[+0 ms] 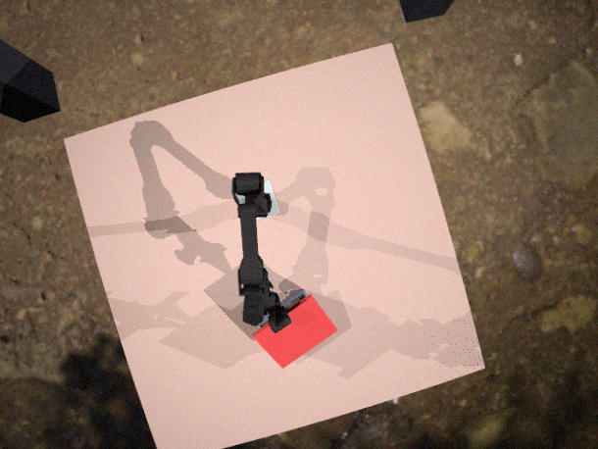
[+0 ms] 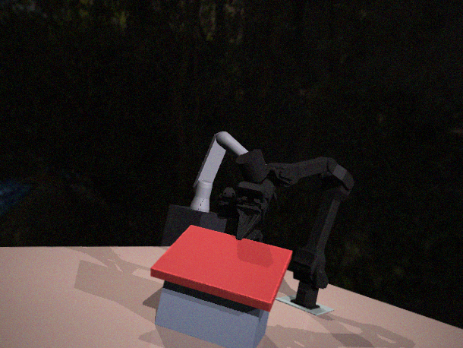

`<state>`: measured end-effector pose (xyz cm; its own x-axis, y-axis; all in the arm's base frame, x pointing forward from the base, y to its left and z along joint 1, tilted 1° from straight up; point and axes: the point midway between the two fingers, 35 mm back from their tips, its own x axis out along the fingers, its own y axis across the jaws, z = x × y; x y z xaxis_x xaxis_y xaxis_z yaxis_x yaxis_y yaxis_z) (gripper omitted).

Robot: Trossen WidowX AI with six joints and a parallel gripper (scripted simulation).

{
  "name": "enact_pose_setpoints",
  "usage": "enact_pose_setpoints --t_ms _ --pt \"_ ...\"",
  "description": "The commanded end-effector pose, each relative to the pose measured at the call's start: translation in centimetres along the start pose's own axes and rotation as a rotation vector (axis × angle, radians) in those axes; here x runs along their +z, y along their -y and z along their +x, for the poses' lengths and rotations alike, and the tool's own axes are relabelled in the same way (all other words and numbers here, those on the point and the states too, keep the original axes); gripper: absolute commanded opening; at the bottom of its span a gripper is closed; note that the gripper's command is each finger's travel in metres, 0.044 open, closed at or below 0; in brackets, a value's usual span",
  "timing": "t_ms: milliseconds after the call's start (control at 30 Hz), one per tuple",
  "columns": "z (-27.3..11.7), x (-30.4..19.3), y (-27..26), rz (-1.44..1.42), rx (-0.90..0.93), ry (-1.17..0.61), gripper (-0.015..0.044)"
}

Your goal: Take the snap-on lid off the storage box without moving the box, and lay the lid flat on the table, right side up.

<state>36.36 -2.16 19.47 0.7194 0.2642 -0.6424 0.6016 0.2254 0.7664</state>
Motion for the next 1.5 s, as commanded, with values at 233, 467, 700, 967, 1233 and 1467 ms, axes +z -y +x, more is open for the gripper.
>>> enact_pose_setpoints --t_ms 233,467,700,967,1233,1467 --pt "-1.1 0.1 -1.5 -0.001 0.013 0.006 0.0000" --pt "-1.7 0.1 -2.2 -0.001 0.013 0.006 0.0000" --pt "-2.3 0.1 -2.9 -0.001 0.013 0.006 0.0000" --pt "-3.0 0.1 -3.7 -0.001 0.013 0.006 0.0000" --pt "-3.6 0.1 -4.5 -0.001 0.012 0.006 0.0000" --pt "-4.2 0.1 -5.2 -0.001 0.012 0.006 0.0000"
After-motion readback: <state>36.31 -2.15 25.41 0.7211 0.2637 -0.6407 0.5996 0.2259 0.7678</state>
